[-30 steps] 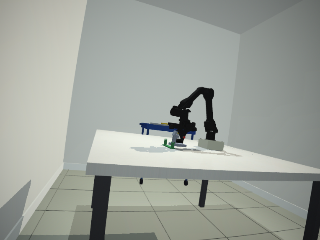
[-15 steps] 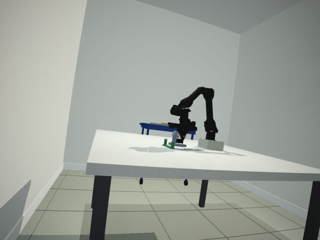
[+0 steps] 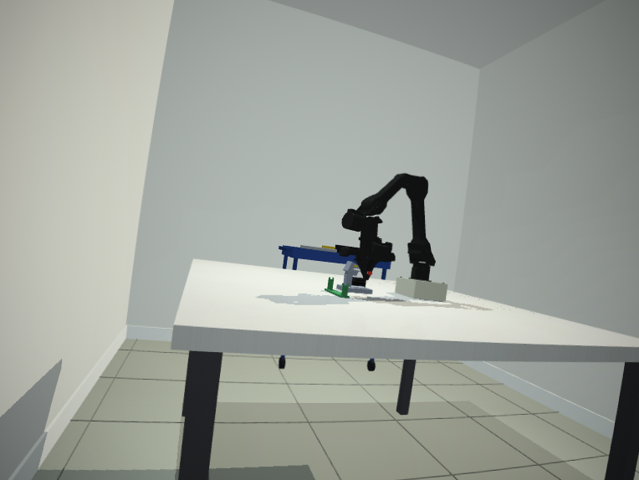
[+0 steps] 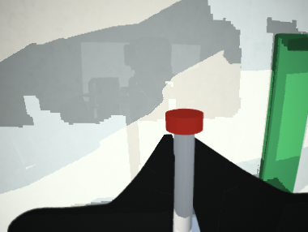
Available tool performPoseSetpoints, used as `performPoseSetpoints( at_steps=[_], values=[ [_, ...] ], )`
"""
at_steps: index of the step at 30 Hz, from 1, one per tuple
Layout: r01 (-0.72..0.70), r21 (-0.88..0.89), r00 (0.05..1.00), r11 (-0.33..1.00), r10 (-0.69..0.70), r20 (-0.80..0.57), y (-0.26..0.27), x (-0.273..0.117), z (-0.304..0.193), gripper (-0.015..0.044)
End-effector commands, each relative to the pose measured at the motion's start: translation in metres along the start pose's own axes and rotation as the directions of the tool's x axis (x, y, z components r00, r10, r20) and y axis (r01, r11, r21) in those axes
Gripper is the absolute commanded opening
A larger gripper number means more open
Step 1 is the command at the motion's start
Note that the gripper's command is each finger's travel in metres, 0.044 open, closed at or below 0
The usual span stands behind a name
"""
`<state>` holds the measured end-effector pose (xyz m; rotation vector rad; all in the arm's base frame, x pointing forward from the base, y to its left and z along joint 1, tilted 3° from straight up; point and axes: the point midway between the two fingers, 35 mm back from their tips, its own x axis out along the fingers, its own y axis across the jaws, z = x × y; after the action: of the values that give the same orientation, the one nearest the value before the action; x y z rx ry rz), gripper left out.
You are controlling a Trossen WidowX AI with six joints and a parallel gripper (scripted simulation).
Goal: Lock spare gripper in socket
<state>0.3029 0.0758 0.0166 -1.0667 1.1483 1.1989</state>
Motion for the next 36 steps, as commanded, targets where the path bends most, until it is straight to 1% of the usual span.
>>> performPoseSetpoints(
  at_steps=[1,36],
  values=[
    [0.0,0.003,1.0,1.0,0.0,0.001,0.0,0.001,0.004,0.0],
    [-0.003,0.005,1.0,1.0,0.003,-0.005,0.0,0.004,0.029,0.0]
  ],
)
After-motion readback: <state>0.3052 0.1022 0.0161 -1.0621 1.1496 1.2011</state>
